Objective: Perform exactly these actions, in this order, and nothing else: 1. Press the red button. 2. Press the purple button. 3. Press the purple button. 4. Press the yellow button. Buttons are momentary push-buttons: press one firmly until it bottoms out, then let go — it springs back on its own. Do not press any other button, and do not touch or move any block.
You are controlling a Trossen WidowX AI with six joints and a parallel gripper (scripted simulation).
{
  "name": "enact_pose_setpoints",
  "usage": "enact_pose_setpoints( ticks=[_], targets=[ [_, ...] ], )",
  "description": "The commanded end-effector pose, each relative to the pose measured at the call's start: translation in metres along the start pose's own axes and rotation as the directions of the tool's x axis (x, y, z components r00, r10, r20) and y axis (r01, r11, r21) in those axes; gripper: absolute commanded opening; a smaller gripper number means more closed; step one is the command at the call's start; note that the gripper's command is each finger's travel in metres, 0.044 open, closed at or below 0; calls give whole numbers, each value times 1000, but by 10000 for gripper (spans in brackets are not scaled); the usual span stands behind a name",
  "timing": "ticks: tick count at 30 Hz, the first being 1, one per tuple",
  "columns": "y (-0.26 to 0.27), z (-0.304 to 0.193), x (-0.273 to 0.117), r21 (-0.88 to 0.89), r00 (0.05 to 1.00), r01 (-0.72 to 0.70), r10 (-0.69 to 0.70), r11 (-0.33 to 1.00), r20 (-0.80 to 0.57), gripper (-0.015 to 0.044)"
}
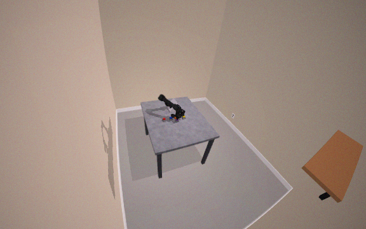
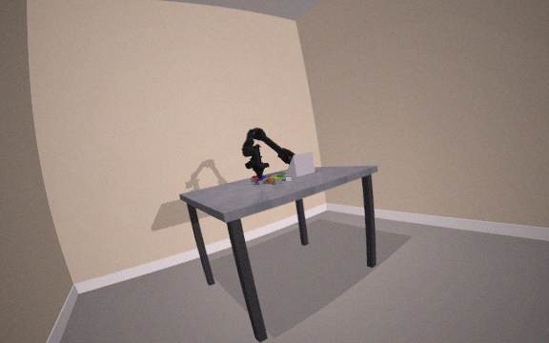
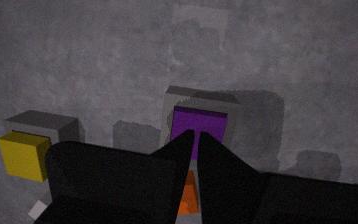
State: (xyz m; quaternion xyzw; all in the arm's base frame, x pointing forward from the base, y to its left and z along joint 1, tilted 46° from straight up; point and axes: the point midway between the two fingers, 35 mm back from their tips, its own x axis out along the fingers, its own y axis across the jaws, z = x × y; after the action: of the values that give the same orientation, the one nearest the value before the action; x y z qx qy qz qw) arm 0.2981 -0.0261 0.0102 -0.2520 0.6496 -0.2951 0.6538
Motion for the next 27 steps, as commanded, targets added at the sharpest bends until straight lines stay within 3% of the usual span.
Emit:
enact_pose_setpoints(
  ticks=[1, 14, 19, 27],
  targets=[
    [0, -1, 2, -5, 1000, 5, -5, 1000, 0, 20],
    [0, -1, 2, -5, 1000, 5, -5, 1000, 0, 20],
    [0, -1, -31, -5, 1000, 4, -4, 1000, -1, 20],
    [0, 0, -26, -5, 1000, 4, -4, 1000, 0, 20]
  ],
)
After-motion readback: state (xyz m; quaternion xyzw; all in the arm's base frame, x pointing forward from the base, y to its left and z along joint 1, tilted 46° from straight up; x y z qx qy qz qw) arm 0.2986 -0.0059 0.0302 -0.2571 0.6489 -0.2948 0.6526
